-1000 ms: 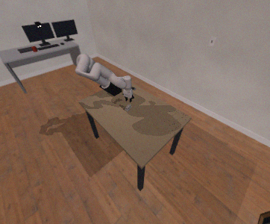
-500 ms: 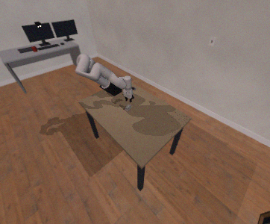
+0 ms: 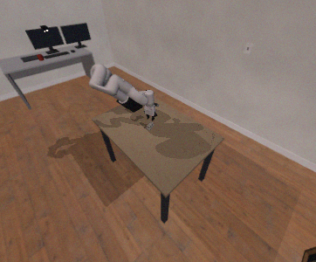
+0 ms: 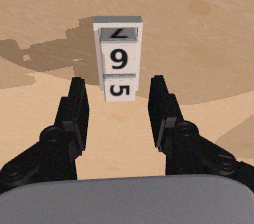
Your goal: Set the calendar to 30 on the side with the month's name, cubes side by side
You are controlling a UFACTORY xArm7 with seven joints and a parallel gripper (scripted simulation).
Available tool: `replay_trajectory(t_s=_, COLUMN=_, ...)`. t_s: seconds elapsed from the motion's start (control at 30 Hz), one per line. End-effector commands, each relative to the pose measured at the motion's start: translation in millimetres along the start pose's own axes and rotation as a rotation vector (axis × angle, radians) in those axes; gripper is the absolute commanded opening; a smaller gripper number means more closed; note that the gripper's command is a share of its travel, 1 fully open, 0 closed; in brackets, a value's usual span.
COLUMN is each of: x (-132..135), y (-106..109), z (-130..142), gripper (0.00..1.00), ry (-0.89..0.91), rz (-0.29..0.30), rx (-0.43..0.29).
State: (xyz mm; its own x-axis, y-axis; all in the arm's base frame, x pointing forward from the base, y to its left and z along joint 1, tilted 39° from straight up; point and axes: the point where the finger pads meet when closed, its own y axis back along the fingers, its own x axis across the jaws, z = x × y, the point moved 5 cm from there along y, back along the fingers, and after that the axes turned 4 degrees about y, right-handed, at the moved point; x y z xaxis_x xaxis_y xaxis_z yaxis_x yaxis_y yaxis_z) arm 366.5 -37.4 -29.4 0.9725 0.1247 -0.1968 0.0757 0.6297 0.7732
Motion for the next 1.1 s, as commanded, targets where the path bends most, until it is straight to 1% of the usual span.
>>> replay_trajectory(t_s=0.0, x=1.3, y=-1.7, z=-0.5, gripper=0.49, ry=0.000, rz=0.004, rx=0.001)
replay_trajectory(t_s=0.53, x=1.6, y=-24.8, z=-0.4, gripper=0.49, ry=0.000, rz=0.004, rx=0.001)
replay_trajectory(t_s=1.07, x=1.7, y=-36.4, z=-0.3, gripper=0.49, ry=0.000, rz=0.004, rx=0.001)
